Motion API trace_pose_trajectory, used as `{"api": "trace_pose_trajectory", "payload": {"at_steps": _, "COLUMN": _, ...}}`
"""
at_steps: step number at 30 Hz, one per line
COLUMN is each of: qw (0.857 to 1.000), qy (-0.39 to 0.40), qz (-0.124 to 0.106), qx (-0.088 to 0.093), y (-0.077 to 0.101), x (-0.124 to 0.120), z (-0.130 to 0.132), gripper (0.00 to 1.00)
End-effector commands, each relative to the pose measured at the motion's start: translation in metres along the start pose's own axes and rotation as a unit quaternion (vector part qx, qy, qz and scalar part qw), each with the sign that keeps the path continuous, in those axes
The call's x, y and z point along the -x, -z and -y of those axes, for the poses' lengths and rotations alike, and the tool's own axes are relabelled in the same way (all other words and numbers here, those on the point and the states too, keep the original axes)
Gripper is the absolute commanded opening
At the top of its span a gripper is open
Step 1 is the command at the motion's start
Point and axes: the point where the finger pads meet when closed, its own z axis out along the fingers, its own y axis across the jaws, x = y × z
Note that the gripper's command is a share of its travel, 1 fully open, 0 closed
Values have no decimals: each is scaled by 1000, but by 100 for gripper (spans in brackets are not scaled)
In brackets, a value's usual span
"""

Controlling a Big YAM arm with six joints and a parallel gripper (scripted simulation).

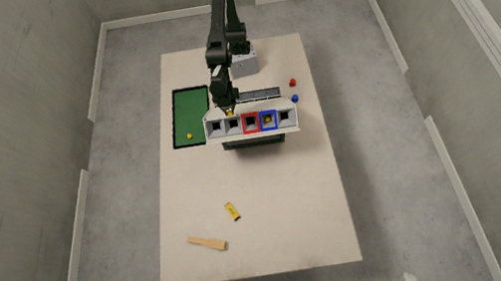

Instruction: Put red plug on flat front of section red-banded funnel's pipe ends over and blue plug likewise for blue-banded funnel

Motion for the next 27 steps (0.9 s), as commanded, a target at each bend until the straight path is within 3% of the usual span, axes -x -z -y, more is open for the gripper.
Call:
{"api": "trace_pose_trajectory", "payload": {"at_steps": 1, "qw": 1000, "qy": 0, "qz": 18, "qx": -2, "y": 9, "x": 29, "z": -2, "gripper": 0}}
{"api": "trace_pose_trajectory", "payload": {"at_steps": 12, "qw": 1000, "qy": 0, "qz": 9, "qx": -1, "y": 9, "x": 29, "z": -2, "gripper": 0}}
{"api": "trace_pose_trajectory", "payload": {"at_steps": 27, "qw": 1000, "qy": 0, "qz": 26, "qx": -2, "y": 9, "x": 29, "z": -1, "gripper": 0}}
